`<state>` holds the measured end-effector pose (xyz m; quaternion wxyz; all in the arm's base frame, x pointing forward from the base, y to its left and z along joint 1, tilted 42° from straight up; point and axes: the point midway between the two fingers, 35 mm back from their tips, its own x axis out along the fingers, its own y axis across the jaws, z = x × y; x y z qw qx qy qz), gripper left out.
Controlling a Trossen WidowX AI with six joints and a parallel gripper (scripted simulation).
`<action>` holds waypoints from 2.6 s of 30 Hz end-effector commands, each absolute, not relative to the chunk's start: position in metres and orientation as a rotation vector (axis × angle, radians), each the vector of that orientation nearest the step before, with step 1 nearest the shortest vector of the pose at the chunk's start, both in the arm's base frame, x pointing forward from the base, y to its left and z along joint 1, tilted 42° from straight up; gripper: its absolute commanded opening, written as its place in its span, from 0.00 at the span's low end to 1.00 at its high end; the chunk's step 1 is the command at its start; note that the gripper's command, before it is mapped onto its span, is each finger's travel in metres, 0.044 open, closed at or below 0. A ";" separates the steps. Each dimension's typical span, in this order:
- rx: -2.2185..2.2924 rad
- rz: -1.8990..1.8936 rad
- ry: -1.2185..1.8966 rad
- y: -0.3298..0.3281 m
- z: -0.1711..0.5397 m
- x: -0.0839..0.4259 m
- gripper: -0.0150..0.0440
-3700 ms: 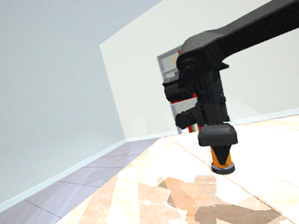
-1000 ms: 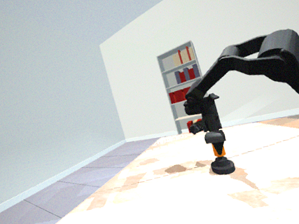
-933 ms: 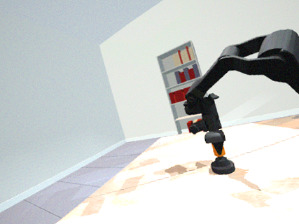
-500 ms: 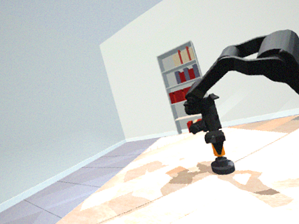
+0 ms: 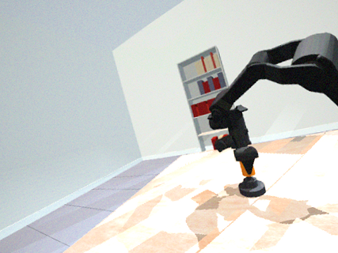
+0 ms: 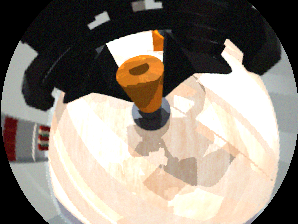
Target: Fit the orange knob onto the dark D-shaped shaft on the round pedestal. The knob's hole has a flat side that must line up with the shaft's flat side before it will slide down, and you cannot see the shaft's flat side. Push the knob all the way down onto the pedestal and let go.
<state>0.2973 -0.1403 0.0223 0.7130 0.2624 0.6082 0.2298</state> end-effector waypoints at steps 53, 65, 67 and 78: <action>0.312 0.705 1.227 -0.142 0.023 0.298 0.25; 0.311 0.705 1.227 -0.144 0.023 0.299 0.25; 0.311 0.705 1.227 -0.144 0.022 0.298 0.25; 0.312 0.705 1.227 -0.141 0.019 0.298 0.25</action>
